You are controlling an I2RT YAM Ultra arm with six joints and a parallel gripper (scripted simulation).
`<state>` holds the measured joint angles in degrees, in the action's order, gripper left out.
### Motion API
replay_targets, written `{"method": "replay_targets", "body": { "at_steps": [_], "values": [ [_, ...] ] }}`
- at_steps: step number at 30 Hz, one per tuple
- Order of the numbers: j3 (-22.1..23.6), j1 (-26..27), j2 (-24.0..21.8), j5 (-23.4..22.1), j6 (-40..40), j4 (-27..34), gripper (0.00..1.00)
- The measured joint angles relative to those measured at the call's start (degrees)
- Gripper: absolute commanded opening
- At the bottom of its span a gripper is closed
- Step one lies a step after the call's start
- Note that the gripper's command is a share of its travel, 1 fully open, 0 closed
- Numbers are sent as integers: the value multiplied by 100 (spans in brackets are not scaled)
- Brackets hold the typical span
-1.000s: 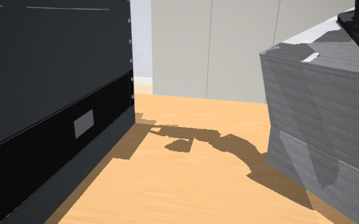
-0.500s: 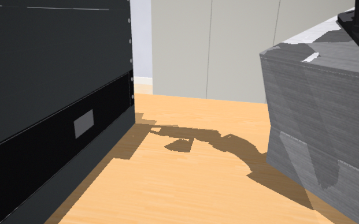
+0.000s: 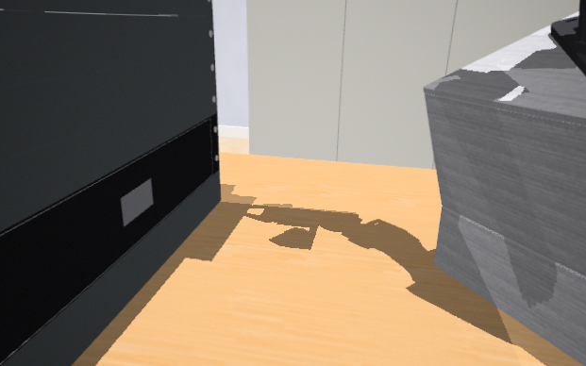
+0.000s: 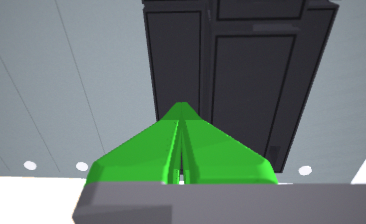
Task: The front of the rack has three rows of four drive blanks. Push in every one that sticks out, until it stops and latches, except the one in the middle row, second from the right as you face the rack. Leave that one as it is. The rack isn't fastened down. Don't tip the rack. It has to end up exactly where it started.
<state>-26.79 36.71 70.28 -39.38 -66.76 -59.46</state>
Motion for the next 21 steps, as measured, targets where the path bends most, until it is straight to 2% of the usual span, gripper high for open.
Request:
{"method": "replay_targets", "body": {
  "at_steps": [4, 8, 14, 21],
  "values": [
    [254, 306, -317, -173, 63, -63, 0],
    [669, 846, -798, -494, 219, -216, 0],
    [1034, 1519, -1224, -1029, 540, -511, 0],
    [1362, 2188, -1285, -1663, 1021, -920, 0]
  ]
}}
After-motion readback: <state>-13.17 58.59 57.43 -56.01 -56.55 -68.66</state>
